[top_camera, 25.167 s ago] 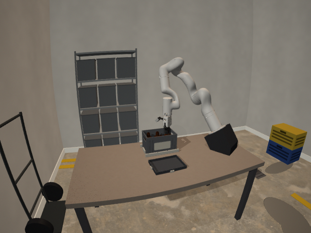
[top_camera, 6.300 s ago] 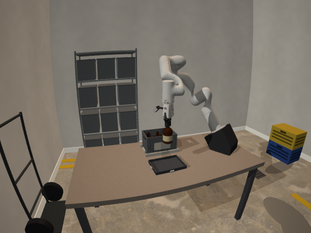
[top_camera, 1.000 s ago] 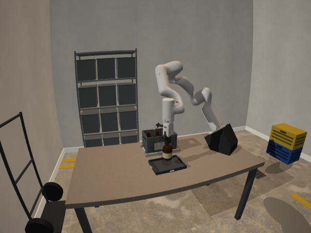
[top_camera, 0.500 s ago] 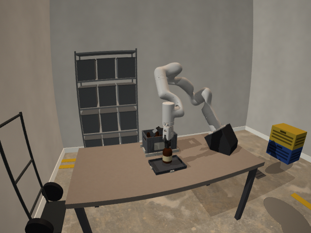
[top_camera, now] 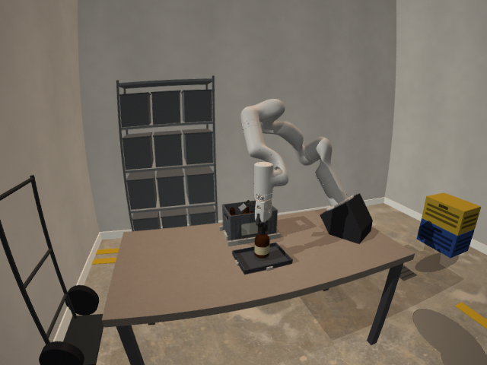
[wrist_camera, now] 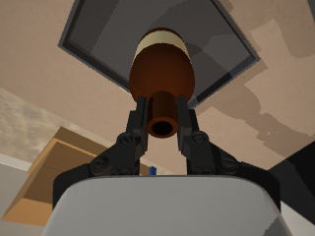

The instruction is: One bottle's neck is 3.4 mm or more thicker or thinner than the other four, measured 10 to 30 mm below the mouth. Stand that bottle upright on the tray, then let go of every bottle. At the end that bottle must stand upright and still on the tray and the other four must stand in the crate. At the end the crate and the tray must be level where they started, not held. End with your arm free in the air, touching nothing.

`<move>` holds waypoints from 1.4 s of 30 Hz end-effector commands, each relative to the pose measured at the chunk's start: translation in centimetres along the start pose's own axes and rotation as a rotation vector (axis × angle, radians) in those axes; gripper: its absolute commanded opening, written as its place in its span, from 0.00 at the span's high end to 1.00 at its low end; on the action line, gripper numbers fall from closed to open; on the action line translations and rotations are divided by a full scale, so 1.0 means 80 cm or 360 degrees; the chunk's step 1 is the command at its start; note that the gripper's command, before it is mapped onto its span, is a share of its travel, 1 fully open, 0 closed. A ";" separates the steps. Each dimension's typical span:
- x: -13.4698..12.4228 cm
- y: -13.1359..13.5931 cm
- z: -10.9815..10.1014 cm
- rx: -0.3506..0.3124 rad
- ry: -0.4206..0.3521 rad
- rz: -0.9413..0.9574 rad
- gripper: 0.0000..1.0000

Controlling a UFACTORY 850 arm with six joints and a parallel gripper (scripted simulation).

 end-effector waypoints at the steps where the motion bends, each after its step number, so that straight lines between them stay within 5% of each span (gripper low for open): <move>1: 0.001 -0.001 0.000 0.0003 0.0001 0.0001 1.00; 42: 0.001 -0.001 0.005 0.0003 0.0001 0.0001 1.00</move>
Point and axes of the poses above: the point where the finger pads meet when closed, its own z axis out along the fingers, its own y axis across the jaws, x = y × z, the point moved 2 cm from there along -z, back along the fingers, and after that the axes turned 15 degrees about -z, right-handed, at the moved point
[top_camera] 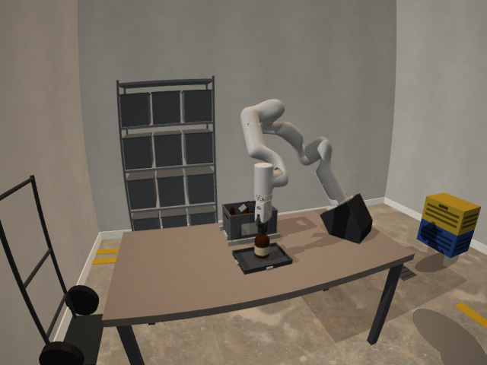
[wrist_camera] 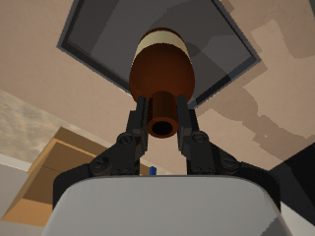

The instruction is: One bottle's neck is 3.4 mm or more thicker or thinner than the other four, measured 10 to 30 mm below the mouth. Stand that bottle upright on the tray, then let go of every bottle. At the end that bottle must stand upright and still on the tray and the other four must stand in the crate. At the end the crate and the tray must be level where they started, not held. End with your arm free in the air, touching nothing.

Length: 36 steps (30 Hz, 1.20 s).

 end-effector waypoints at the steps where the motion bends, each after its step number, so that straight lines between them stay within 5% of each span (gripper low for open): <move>1: 0.001 -0.001 0.001 0.0002 0.0001 0.0001 1.00; 36: 0.001 -0.001 0.018 0.0002 0.0001 0.0001 1.00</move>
Point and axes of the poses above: the point where the finger pads meet when closed, its own z axis out along the fingers, its own y axis across the jaws, x = y × z, the point moved 2 cm from there along -z, back along the fingers, and after that the axes turned 15 degrees about -z, right-handed, at the moved point
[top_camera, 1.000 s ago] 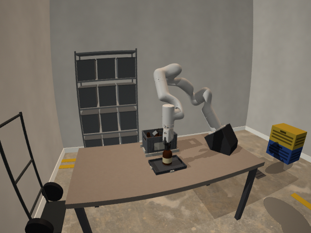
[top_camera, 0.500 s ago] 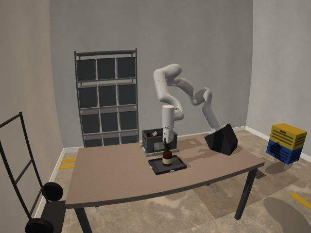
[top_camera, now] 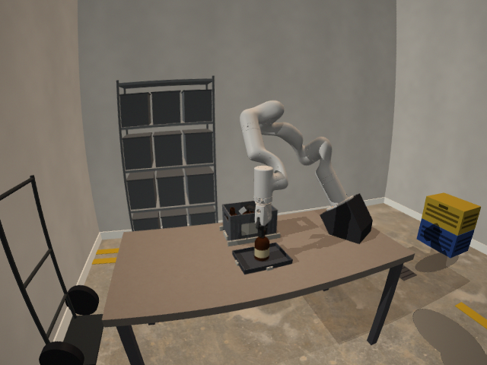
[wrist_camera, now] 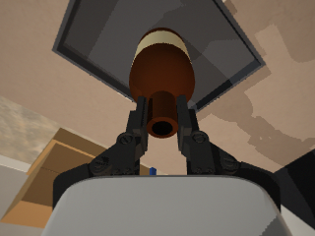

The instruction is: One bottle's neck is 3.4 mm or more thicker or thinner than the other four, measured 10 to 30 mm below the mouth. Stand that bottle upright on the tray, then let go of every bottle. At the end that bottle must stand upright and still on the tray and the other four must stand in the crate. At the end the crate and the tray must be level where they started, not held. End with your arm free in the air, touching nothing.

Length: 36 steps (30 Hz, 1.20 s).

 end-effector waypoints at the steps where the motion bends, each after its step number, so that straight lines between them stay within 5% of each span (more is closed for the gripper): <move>1: 0.001 -0.001 0.001 0.0002 0.0001 0.0001 1.00; 31: 0.001 -0.001 0.003 0.0002 0.0001 0.0001 1.00; 32: 0.001 -0.001 0.003 0.0002 0.0001 0.0001 0.00; 36: 0.001 -0.001 0.003 0.0002 0.0001 0.0001 0.00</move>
Point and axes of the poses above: the point where the finger pads meet when closed, its own z axis out along the fingers, its own y axis across the jaws, x = y × z, the point moved 2 cm from there along -z, back along the fingers, and after that the axes turned 15 degrees about -z, right-handed, at the moved point
